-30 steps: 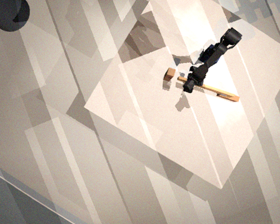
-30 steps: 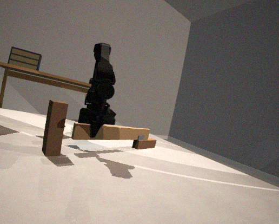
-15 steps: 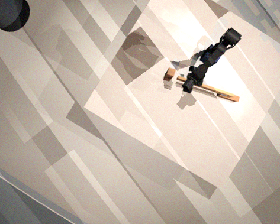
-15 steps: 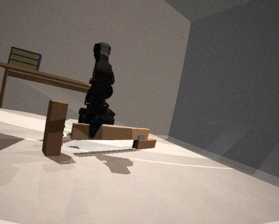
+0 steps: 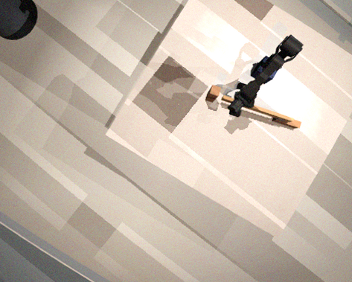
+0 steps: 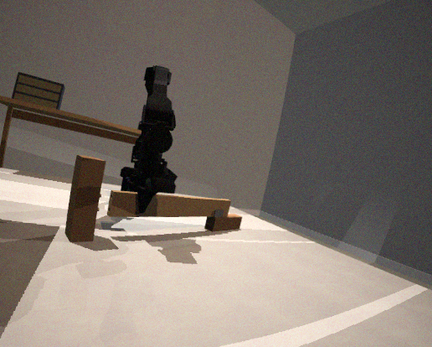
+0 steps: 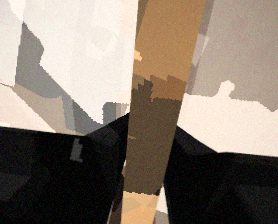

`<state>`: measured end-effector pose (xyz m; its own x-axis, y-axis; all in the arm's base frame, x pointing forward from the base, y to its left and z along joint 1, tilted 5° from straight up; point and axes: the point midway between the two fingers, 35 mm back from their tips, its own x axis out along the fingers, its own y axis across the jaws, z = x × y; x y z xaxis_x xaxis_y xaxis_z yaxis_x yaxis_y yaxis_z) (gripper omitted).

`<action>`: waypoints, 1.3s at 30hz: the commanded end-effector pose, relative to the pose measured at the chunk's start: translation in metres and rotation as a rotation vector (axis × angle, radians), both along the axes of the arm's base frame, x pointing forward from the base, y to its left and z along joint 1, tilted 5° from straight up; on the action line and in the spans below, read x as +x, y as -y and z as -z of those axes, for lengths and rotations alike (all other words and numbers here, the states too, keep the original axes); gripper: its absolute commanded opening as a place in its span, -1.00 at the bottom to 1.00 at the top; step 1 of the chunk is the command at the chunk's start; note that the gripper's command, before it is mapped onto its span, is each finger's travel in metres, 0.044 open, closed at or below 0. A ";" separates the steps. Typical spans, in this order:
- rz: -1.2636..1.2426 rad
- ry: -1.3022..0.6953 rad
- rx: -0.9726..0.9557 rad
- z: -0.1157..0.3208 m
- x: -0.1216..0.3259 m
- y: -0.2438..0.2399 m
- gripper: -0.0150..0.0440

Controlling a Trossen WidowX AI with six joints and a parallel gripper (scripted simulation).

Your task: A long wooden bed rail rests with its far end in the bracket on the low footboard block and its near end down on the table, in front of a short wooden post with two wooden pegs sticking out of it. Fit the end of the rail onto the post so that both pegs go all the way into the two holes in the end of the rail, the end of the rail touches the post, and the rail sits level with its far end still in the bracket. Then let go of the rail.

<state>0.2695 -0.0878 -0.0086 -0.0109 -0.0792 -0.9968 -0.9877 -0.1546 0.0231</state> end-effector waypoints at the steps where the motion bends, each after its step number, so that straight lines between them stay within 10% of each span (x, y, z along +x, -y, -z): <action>1: -0.003 0.001 -0.003 -0.001 0.001 0.002 -0.49; 39: -0.003 0.001 -0.004 -0.002 0.003 0.014 -0.49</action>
<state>0.2713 -0.1002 -0.0074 -0.0112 -0.0806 -0.9967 -0.9877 -0.1543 0.0236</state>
